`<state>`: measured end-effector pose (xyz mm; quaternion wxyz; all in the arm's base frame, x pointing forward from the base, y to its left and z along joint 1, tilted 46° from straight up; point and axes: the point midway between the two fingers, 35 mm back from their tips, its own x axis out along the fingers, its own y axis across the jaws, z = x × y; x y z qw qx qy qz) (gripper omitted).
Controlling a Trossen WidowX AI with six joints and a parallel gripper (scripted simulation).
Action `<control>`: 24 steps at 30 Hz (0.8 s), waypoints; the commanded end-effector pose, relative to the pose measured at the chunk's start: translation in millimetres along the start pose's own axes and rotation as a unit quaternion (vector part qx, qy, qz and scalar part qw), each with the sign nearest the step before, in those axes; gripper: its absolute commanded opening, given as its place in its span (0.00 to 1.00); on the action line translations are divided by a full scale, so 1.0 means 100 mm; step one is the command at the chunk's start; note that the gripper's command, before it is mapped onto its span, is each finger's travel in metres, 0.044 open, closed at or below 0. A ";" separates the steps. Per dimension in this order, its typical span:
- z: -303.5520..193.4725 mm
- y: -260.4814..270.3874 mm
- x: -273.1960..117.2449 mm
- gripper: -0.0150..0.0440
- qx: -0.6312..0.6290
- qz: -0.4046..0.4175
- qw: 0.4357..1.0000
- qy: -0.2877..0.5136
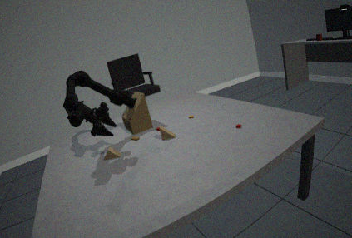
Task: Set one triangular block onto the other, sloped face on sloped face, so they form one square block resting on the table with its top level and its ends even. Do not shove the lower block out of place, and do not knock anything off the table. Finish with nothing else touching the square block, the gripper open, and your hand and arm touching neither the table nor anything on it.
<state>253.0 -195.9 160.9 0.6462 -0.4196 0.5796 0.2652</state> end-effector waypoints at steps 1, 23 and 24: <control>-0.04 0.21 0.38 1.00 0.068 0.109 0.983 0.134; 0.17 -0.09 0.67 1.00 -0.005 -0.095 0.781 0.617; 0.17 -0.09 0.67 1.00 -0.005 -0.095 0.781 0.617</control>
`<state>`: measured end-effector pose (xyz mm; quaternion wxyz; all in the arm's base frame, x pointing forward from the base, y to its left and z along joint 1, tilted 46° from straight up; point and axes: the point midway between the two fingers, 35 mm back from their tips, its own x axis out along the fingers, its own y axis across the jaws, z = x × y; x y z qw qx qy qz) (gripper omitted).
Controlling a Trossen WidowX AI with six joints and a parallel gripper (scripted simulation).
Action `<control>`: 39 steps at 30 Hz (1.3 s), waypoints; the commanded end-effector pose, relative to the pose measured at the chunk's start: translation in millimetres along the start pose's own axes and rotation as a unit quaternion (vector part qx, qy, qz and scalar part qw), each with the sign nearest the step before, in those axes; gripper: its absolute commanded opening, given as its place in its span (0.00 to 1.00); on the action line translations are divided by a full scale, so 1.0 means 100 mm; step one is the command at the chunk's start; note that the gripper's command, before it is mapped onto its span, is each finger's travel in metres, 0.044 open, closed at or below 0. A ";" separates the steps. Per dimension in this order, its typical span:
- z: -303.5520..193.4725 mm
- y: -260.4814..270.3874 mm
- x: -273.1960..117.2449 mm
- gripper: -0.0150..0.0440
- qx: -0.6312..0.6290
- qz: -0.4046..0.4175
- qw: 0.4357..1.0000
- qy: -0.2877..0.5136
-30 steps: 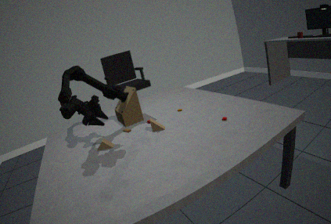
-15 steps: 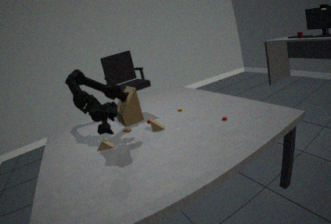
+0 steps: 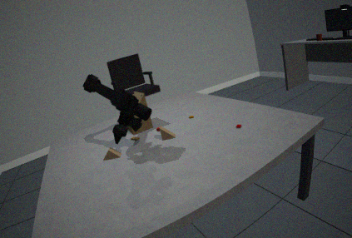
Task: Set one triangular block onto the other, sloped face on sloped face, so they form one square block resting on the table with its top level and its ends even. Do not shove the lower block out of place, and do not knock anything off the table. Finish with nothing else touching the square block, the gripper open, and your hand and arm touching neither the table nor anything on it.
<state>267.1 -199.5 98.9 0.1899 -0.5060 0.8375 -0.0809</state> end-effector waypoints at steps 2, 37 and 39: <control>0.08 -0.10 -0.09 1.00 0.008 -0.057 0.998 0.023; 0.03 -0.22 0.81 1.00 0.009 -0.048 0.996 0.072; -0.02 -0.21 0.85 1.00 0.002 -0.043 0.996 0.083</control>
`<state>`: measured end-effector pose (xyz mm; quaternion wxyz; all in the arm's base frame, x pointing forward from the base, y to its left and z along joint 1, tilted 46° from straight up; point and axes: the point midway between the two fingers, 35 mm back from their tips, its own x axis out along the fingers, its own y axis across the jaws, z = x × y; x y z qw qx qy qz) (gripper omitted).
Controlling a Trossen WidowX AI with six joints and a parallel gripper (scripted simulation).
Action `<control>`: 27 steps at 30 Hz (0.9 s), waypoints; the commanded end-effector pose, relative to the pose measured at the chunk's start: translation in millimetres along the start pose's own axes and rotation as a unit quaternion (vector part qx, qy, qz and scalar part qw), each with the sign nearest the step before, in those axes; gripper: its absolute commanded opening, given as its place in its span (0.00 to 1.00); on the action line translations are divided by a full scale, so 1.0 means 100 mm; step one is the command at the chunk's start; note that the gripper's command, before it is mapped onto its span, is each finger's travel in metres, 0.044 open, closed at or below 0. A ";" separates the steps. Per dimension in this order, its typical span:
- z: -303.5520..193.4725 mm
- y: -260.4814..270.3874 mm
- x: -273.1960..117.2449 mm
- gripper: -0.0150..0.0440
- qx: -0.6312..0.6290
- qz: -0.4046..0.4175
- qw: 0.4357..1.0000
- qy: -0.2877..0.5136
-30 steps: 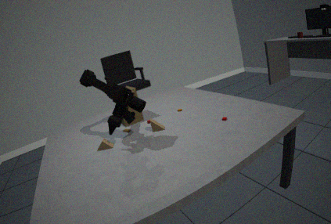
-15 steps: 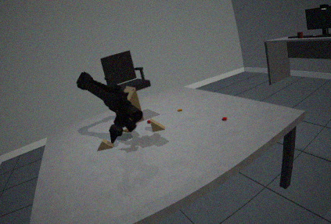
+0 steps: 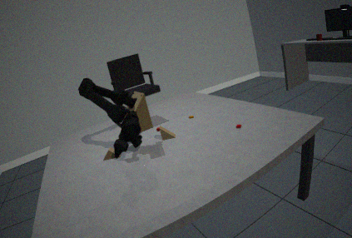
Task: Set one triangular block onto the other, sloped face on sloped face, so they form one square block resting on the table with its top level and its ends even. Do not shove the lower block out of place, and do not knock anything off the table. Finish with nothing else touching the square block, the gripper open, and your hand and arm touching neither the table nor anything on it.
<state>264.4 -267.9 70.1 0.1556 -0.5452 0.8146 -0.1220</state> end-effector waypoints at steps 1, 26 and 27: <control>-0.24 0.02 0.21 1.00 -0.016 0.014 0.999 0.046; -0.27 0.04 0.24 1.00 -0.022 0.018 0.998 0.053; -0.27 0.04 0.24 1.00 -0.022 0.018 0.998 0.053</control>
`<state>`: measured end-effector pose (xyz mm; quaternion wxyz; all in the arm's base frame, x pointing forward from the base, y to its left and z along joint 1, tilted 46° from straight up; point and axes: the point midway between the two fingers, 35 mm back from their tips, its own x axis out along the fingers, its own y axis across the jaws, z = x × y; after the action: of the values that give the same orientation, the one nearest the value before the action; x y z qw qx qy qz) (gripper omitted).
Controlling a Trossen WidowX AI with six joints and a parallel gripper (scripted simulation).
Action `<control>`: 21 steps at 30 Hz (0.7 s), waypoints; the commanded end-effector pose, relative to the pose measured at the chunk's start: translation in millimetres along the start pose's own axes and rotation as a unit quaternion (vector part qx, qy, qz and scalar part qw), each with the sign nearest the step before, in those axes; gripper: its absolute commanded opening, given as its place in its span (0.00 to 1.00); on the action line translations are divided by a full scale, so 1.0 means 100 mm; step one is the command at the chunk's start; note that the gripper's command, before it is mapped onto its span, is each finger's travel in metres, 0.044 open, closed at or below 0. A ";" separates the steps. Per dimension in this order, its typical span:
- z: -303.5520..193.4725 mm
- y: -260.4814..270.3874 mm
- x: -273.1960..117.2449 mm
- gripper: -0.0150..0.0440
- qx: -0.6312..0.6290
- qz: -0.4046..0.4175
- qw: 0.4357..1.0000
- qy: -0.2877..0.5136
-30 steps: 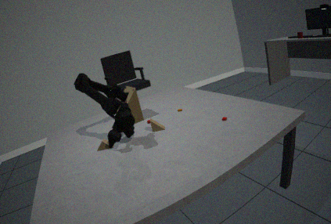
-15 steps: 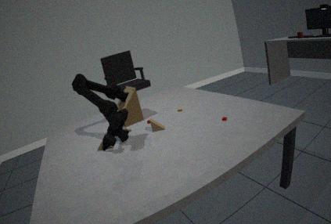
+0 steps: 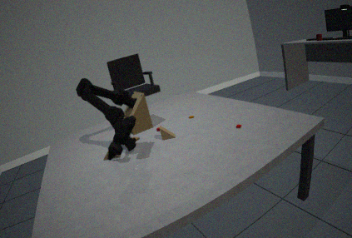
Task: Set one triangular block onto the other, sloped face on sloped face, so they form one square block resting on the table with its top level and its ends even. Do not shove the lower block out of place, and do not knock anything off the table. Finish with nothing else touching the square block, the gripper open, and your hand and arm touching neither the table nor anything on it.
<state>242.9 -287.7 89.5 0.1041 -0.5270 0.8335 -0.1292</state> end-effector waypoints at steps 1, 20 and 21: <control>0.00 0.00 0.00 0.96 0.000 0.000 1.000 0.000; 0.00 0.00 0.00 0.31 0.000 0.000 1.000 0.000; 0.00 0.00 0.00 0.26 0.000 0.000 1.000 0.000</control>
<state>242.8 -287.7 89.7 0.1038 -0.5269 0.8336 -0.1294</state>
